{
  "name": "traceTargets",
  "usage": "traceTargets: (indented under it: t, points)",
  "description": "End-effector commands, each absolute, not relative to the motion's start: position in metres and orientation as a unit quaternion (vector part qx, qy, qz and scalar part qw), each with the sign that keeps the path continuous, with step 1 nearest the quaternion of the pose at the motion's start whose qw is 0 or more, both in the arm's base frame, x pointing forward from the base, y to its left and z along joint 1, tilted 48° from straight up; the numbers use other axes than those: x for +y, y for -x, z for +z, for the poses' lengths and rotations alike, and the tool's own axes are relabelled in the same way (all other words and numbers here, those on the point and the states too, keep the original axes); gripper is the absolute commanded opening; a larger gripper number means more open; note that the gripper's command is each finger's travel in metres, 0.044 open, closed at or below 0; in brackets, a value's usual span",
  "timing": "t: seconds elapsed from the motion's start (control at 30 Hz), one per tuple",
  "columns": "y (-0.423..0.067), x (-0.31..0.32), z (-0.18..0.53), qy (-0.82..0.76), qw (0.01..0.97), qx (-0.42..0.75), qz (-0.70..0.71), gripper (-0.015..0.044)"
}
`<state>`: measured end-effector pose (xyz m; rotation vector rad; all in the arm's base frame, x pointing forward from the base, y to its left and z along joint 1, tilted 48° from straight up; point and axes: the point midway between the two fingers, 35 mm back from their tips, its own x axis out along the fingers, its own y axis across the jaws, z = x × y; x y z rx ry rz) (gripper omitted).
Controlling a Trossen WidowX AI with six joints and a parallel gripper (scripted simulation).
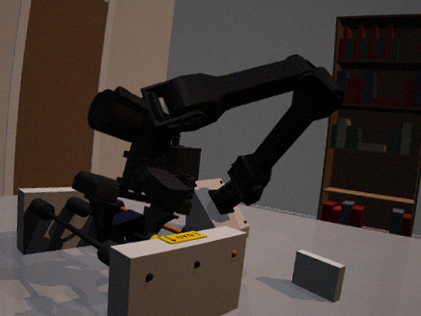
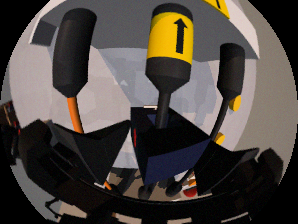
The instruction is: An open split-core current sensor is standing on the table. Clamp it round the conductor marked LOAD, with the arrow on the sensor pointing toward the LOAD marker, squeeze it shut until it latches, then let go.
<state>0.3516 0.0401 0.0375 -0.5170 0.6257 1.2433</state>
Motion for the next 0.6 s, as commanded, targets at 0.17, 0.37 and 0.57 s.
traceTargets:
  t: [0.17,0.37,0.57]
  points:
    - [-0.3513,0.0402,0.0374,0.235,0.737,0.285,0.566,0.0211]
    - [-0.3516,0.0369,0.0403,0.237,0.743,0.283,0.558,0.0054]
    - [-0.3525,0.0388,0.0389,0.238,0.739,0.283,0.563,0.0000]
